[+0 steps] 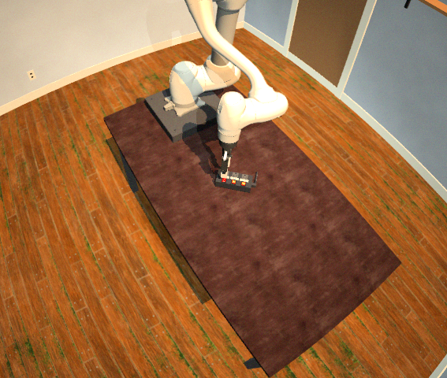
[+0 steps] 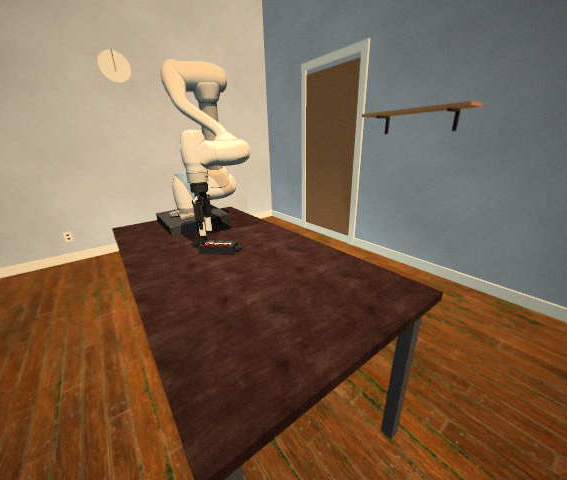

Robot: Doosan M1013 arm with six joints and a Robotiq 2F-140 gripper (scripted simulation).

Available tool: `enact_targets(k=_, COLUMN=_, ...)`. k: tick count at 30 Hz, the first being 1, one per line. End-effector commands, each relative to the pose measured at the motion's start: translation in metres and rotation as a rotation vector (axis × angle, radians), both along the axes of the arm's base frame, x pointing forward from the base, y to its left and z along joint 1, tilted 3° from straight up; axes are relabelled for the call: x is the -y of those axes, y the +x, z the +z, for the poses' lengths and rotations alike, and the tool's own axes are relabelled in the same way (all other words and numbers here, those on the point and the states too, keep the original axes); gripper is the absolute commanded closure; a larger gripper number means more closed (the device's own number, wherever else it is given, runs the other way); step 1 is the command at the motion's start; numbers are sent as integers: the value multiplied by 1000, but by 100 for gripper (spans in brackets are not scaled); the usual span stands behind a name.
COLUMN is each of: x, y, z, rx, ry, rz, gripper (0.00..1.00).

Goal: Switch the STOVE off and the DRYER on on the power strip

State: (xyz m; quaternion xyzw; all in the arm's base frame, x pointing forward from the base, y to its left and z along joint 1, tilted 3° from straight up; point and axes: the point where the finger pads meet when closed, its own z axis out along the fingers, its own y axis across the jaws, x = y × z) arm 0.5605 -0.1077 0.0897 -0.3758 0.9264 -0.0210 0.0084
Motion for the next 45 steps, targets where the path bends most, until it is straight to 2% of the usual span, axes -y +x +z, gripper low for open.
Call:
enact_targets(k=1, x=0, y=0, z=0, rx=0, ry=0, rz=0, gripper=100)
enact_targets(k=30, x=0, y=0, z=-1, rx=0, ry=0, rz=0, gripper=100)
enact_targets(k=45, x=0, y=0, z=-10, rx=0, ry=0, rz=0, gripper=100)
